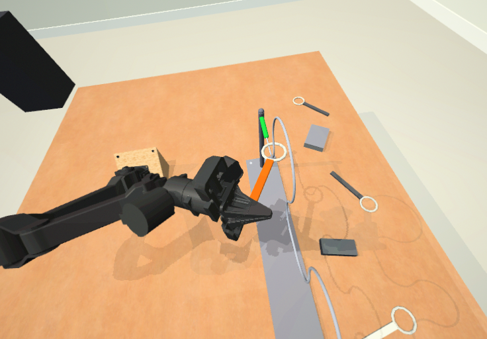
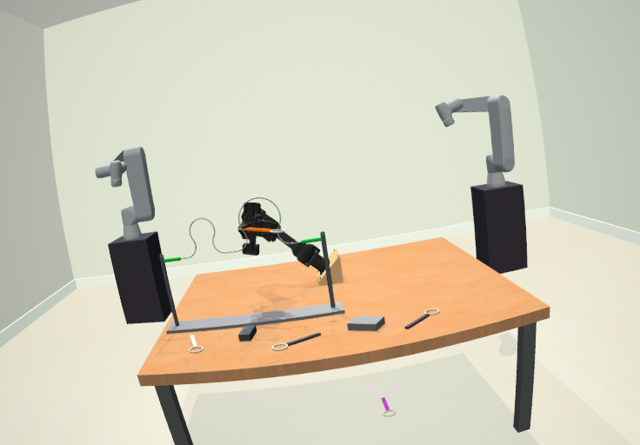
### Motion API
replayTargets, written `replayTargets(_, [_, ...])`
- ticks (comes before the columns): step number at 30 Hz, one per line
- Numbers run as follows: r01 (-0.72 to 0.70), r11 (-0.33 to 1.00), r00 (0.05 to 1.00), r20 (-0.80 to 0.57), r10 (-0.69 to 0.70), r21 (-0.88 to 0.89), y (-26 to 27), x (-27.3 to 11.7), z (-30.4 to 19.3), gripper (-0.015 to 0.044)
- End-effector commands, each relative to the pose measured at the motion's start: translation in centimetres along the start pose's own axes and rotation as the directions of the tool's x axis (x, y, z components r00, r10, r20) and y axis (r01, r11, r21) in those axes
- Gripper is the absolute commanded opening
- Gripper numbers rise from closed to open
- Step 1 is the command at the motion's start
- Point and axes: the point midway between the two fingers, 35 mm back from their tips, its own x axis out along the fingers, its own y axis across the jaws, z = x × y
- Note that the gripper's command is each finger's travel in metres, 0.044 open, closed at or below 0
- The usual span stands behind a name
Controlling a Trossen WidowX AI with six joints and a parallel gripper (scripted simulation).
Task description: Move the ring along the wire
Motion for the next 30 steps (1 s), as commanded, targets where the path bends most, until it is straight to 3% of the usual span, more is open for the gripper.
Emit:
replayTargets(1, [-0.044, 0.996, 0.999, -0.006, 0.045, 0.072, 1.5, -0.3, 0.2, -0.015])
replayTargets(13, [-0.168, 0.934, 0.983, -0.013, 0.181, 0.316, 5.8, -1.4, 1.1, -0.015])
replayTargets(30, [-0.279, 0.77, 0.956, 0.09, 0.279, 0.574, 10.3, -2.1, 3.4, -0.015])
